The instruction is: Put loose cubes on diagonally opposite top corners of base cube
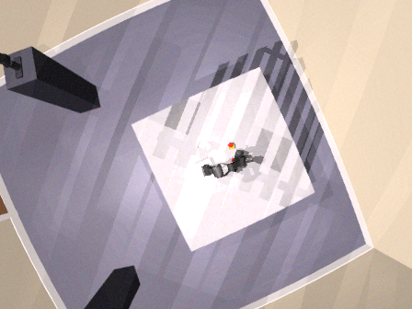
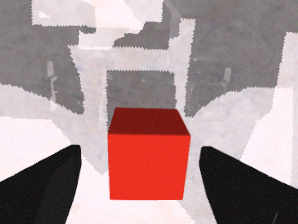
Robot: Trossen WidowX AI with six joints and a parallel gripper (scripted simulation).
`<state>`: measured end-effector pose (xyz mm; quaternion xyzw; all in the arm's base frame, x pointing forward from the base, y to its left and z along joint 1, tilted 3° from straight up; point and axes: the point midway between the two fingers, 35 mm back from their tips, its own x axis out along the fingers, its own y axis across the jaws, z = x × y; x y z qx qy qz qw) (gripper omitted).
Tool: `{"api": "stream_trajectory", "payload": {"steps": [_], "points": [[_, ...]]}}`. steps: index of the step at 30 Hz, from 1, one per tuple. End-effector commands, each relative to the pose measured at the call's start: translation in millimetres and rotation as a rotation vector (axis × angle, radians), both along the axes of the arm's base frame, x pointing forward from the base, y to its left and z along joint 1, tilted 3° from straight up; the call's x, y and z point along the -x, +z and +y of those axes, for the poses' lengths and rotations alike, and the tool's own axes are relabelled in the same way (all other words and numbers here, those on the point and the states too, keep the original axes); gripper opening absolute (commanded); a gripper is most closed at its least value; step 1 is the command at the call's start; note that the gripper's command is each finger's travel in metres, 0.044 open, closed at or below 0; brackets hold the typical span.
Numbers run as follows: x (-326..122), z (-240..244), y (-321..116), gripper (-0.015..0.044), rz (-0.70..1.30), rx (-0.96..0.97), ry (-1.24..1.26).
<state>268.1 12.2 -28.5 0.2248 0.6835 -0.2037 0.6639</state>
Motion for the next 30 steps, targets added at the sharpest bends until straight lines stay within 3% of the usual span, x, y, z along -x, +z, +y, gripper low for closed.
{"api": "stream_trajectory", "payload": {"steps": [1,3,9,30], "points": [[4,0,-8,0.0265,0.010,0.004,0.000],[4,0,-9,0.0265,0.010,0.004,0.000],[4,0,-9,0.0108,0.010,0.004,0.000],[-7,1,23,0.0105,-0.021,0.009,0.033]]}}
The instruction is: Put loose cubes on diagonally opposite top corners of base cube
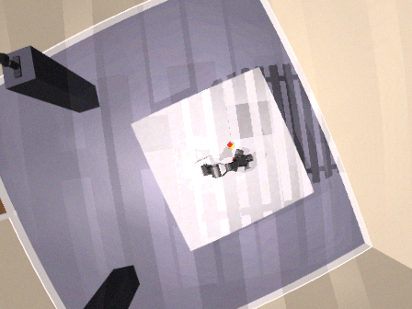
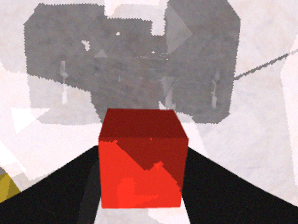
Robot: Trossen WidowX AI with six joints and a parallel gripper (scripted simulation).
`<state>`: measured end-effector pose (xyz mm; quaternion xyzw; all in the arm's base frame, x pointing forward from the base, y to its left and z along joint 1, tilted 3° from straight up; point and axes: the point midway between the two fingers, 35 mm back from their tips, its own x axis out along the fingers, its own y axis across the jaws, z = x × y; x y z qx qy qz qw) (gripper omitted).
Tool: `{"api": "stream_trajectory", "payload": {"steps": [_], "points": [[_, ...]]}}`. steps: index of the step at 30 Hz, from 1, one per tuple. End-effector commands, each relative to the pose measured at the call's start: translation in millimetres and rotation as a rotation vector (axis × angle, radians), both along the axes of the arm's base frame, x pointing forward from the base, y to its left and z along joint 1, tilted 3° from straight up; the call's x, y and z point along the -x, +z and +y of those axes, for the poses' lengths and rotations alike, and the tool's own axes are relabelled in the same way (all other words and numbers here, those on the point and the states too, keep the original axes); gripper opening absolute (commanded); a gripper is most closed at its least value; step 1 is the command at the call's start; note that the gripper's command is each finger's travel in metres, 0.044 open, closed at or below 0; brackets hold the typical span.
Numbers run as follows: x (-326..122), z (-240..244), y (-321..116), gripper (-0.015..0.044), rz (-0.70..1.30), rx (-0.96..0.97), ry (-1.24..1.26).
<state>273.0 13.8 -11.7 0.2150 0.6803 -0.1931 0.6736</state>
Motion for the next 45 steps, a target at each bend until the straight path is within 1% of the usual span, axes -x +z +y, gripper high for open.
{"api": "stream_trajectory", "payload": {"steps": [1,37,45], "points": [[-2,-1,8,0.0105,-0.002,0.005,0.002],[4,-5,83,0.0105,0.027,0.000,-0.030],[0,7,85,0.0105,0.028,-0.001,-0.065]]}}
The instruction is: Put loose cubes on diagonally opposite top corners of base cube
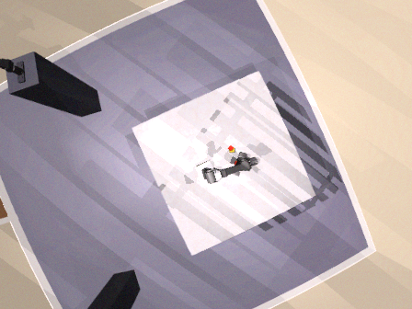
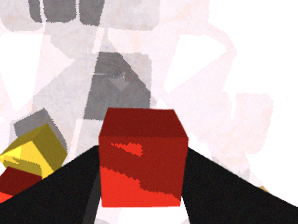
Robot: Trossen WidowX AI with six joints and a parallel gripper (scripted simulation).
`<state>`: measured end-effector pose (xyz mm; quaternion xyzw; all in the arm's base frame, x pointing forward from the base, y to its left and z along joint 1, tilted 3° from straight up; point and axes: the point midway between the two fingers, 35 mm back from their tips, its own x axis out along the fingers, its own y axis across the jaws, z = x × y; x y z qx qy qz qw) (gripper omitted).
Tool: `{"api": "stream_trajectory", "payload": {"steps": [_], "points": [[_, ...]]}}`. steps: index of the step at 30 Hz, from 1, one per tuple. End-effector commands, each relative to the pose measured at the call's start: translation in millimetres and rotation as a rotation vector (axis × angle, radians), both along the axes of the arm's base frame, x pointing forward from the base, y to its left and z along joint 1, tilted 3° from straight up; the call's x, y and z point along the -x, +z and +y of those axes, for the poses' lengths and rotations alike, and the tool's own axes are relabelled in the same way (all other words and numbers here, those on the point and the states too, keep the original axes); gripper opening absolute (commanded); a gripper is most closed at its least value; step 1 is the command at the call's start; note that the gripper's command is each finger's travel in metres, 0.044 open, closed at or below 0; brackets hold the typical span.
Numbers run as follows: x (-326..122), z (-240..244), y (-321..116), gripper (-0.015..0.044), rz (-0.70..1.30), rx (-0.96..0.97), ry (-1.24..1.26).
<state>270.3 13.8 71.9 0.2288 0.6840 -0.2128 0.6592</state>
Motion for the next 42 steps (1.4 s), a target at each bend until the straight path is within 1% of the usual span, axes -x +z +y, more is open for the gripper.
{"api": "stream_trajectory", "payload": {"steps": [1,30,34,42], "points": [[-4,10,1,0.0105,0.000,-0.001,-0.024],[-20,99,0,0.0105,0.008,-0.003,-0.248],[-20,101,-2,0.0105,0.008,-0.003,-0.254],[-18,102,-26,0.0105,0.009,-0.003,-0.256]]}}
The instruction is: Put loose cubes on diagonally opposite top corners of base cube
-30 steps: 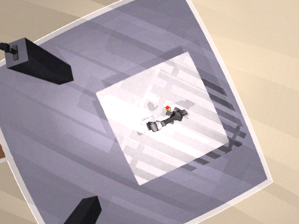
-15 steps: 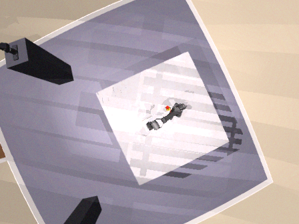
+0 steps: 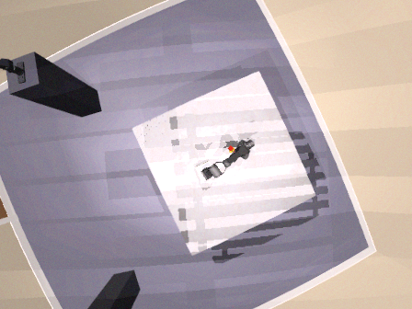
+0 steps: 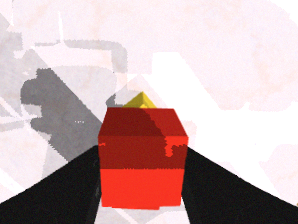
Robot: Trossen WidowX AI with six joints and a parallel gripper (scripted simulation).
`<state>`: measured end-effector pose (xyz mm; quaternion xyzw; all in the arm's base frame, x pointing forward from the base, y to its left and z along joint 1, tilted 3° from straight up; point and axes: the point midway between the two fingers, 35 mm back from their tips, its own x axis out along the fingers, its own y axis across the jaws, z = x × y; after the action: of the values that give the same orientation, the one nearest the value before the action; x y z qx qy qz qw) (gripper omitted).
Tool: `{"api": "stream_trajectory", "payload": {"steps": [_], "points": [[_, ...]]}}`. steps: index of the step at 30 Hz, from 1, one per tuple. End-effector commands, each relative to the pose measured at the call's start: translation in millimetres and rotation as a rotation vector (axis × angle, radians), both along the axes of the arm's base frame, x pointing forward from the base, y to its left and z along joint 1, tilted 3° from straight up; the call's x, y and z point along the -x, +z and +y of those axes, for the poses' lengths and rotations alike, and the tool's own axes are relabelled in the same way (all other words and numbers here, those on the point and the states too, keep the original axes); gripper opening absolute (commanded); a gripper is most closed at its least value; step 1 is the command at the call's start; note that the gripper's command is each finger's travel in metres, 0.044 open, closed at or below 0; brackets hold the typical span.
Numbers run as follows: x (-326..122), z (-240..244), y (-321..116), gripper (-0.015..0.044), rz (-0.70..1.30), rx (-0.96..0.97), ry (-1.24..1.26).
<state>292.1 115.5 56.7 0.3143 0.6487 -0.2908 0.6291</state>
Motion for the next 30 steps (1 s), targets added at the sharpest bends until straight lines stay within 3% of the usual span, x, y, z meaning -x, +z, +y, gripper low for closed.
{"api": "stream_trajectory", "payload": {"steps": [1,30], "points": [[4,0,-14,0.0105,0.015,0.000,-0.007],[4,2,-44,0.0105,0.015,0.000,-0.007]]}}
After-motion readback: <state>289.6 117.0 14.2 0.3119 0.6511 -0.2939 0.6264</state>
